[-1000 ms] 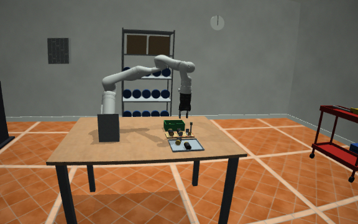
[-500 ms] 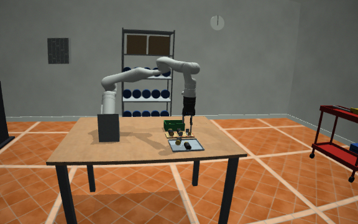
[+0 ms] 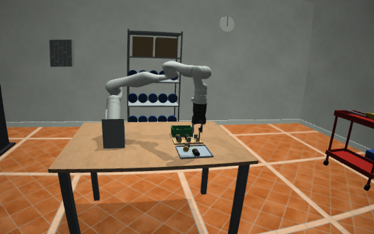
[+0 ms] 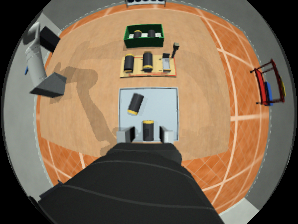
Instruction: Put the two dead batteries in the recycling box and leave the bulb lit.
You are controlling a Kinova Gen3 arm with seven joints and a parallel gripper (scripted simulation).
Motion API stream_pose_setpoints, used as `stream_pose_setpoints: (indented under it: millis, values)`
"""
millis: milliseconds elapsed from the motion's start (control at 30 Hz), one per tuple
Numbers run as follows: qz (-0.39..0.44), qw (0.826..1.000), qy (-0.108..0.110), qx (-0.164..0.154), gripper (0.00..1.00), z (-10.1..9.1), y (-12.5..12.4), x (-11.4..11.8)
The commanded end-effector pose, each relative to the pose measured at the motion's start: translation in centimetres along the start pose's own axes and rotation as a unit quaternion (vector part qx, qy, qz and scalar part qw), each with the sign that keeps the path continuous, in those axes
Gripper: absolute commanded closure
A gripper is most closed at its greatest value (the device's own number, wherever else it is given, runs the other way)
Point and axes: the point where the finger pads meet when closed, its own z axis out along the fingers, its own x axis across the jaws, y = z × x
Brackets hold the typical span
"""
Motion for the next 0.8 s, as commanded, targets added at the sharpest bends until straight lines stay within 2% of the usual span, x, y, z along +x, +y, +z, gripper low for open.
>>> stream_pose_setpoints:
  millis: [0,767]
  values:
    - [0.003,1.000,0.001,0.001,0.10,0.01,0.92,-0.25]
    - [0.003,1.000,0.001,0.001,0.10,0.01,1.57,-0.28]
